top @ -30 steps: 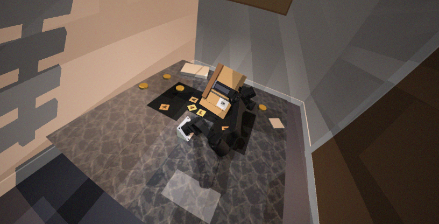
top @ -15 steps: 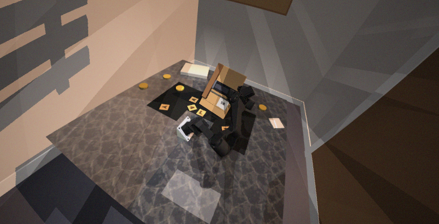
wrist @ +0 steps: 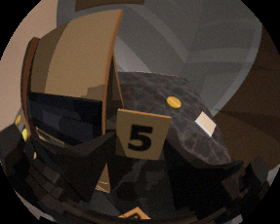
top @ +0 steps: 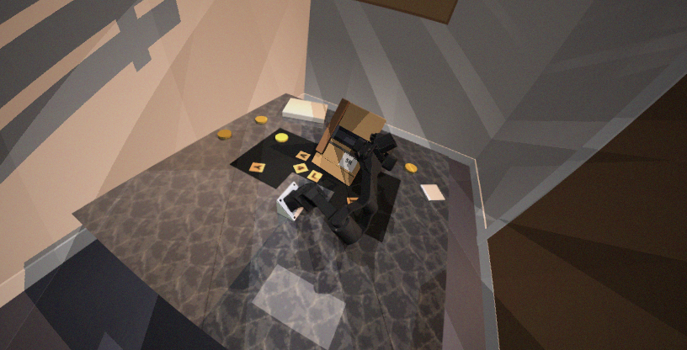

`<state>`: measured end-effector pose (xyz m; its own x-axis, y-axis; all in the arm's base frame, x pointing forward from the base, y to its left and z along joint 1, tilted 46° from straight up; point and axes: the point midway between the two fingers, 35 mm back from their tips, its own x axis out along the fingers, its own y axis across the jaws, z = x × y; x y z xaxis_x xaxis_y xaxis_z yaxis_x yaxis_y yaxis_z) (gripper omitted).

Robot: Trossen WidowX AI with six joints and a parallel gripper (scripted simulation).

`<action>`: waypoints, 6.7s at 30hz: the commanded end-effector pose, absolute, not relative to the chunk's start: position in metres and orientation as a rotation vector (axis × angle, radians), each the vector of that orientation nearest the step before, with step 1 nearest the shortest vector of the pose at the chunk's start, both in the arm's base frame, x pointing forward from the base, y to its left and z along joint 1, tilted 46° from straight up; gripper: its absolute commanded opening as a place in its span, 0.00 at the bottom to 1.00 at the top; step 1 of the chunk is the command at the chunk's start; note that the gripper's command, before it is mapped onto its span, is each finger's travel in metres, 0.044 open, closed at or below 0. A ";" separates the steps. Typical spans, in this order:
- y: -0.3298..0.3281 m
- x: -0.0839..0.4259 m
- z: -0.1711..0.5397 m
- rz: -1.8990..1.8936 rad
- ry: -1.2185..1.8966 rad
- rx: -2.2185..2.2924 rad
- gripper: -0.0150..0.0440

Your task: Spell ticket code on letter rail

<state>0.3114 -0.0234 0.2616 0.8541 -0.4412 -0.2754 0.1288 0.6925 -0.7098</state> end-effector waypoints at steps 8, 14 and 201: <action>-0.019 0.312 0.256 -0.334 0.453 -0.739 0.25; -0.017 0.312 0.254 -0.334 0.453 -0.739 0.25; 0.056 0.327 0.180 -0.333 0.454 -0.735 0.25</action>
<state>0.3270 0.0539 0.1818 0.8536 -0.4394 -0.2797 0.1270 0.6963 -0.7064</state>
